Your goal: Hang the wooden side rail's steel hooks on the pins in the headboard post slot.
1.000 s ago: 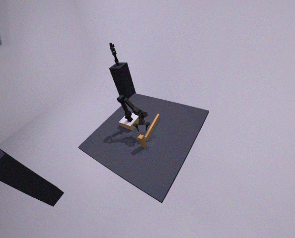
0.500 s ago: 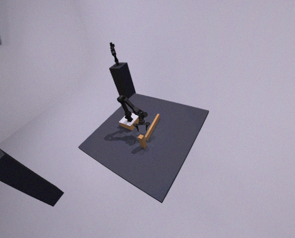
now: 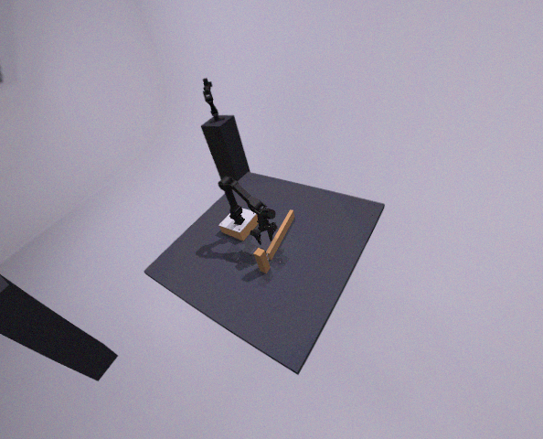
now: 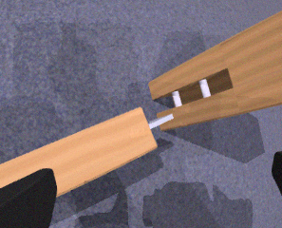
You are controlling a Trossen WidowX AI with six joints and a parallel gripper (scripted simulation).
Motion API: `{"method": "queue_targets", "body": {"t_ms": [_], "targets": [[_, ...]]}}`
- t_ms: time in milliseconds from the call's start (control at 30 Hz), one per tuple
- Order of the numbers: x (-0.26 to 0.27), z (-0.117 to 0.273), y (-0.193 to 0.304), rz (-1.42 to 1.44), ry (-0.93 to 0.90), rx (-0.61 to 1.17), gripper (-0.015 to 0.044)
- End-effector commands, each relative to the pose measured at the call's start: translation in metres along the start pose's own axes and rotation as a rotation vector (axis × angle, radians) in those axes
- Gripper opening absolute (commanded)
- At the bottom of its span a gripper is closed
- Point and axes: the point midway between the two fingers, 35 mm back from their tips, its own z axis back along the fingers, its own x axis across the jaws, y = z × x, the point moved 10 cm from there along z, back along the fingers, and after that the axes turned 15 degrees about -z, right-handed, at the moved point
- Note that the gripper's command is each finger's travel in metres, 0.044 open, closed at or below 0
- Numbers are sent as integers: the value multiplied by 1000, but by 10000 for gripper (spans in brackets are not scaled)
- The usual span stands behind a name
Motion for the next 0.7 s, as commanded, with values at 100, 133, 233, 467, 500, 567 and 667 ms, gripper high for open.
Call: {"method": "queue_targets", "body": {"t_ms": [100,133,233,467,500,567,667], "targets": [[1,0,-24,615,-165,115,440],[1,0,-27,691,-191,124,440],[1,0,-34,915,-277,142,440],[-2,3,-50,1412,-512,116,440],[-2,3,-52,1480,-549,103,440],[-3,4,-57,1612,-623,71,440],[-5,6,-61,1759,-711,21,440]]}}
